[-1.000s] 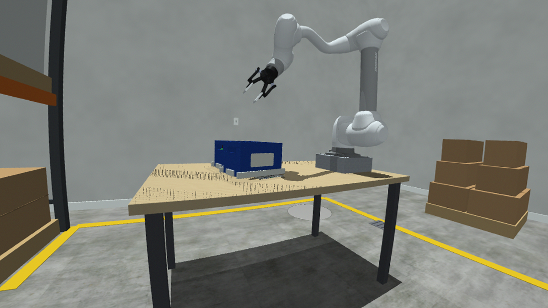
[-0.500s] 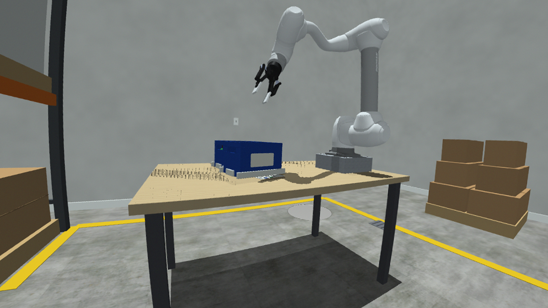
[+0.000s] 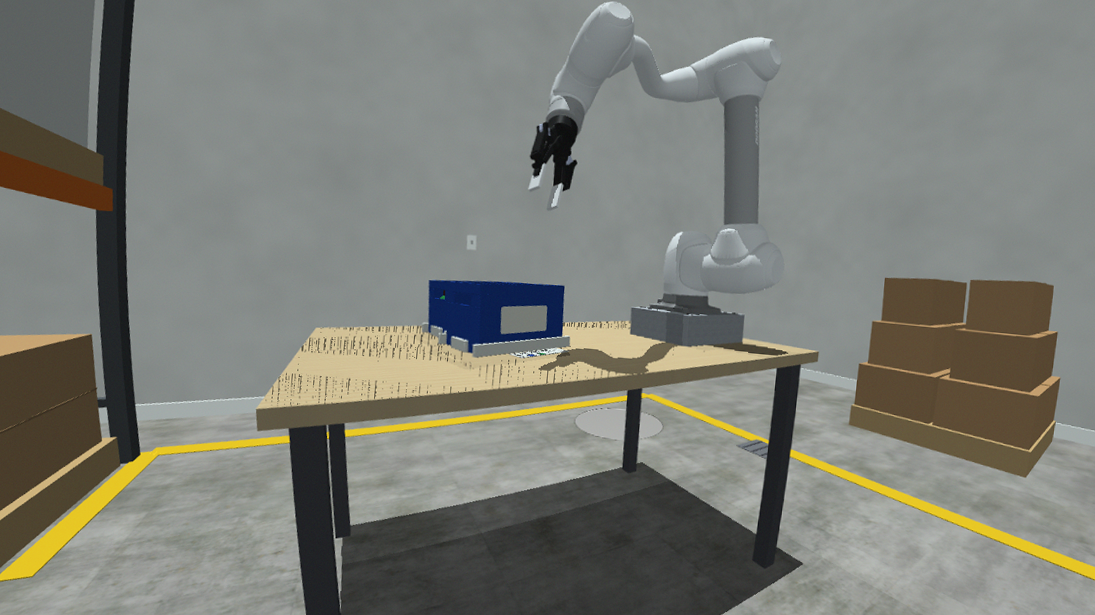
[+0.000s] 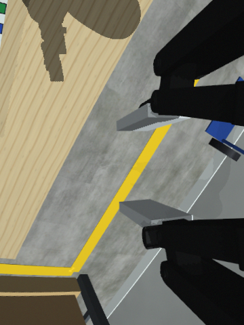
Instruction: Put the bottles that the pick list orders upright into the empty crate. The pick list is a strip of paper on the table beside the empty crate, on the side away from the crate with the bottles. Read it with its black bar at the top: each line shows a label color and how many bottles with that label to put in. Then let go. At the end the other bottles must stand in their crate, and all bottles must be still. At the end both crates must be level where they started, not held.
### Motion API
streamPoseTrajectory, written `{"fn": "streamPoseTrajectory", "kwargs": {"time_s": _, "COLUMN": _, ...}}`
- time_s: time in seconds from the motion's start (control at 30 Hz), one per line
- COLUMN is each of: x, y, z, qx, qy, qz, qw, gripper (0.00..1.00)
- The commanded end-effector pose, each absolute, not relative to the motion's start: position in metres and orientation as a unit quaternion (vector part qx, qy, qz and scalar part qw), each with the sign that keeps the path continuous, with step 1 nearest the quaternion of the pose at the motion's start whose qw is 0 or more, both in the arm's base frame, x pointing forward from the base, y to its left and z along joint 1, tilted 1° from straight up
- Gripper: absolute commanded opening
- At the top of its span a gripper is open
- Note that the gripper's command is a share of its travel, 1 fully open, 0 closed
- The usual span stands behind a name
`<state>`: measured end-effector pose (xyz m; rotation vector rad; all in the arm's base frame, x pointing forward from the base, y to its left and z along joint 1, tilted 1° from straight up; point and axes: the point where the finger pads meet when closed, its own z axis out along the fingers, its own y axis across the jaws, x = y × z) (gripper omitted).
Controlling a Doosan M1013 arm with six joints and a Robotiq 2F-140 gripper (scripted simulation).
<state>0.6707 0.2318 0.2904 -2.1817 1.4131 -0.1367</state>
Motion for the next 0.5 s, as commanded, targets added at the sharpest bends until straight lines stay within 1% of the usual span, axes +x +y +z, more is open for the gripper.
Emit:
{"fn": "streamPoseTrajectory", "kwargs": {"time_s": 0.0, "x": 0.665, "y": 0.240, "z": 0.289, "qx": -0.826, "qy": 0.504, "qz": -0.042, "qw": 0.249, "gripper": 0.38}}
{"fn": "streamPoseTrajectory", "kwargs": {"time_s": 0.07, "x": 0.659, "y": 0.248, "z": 0.287, "qx": -0.837, "qy": 0.492, "qz": -0.036, "qw": 0.237, "gripper": 0.38}}
{"fn": "streamPoseTrajectory", "kwargs": {"time_s": 0.17, "x": 0.651, "y": 0.260, "z": 0.285, "qx": -0.837, "qy": 0.492, "qz": -0.036, "qw": 0.237, "gripper": 0.38}}
{"fn": "streamPoseTrajectory", "kwargs": {"time_s": 0.3, "x": 0.637, "y": 0.274, "z": 0.282, "qx": -0.870, "qy": 0.452, "qz": -0.021, "qw": 0.198, "gripper": 0.38}}
{"fn": "streamPoseTrajectory", "kwargs": {"time_s": 0.37, "x": 0.630, "y": 0.282, "z": 0.281, "qx": -0.871, "qy": 0.450, "qz": -0.020, "qw": 0.196, "gripper": 0.38}}
{"fn": "streamPoseTrajectory", "kwargs": {"time_s": 0.43, "x": 0.623, "y": 0.288, "z": 0.280, "qx": -0.886, "qy": 0.430, "qz": -0.014, "qw": 0.174, "gripper": 0.38}}
{"fn": "streamPoseTrajectory", "kwargs": {"time_s": 0.47, "x": 0.623, "y": 0.288, "z": 0.280, "qx": -0.886, "qy": 0.430, "qz": -0.014, "qw": 0.174, "gripper": 0.38}}
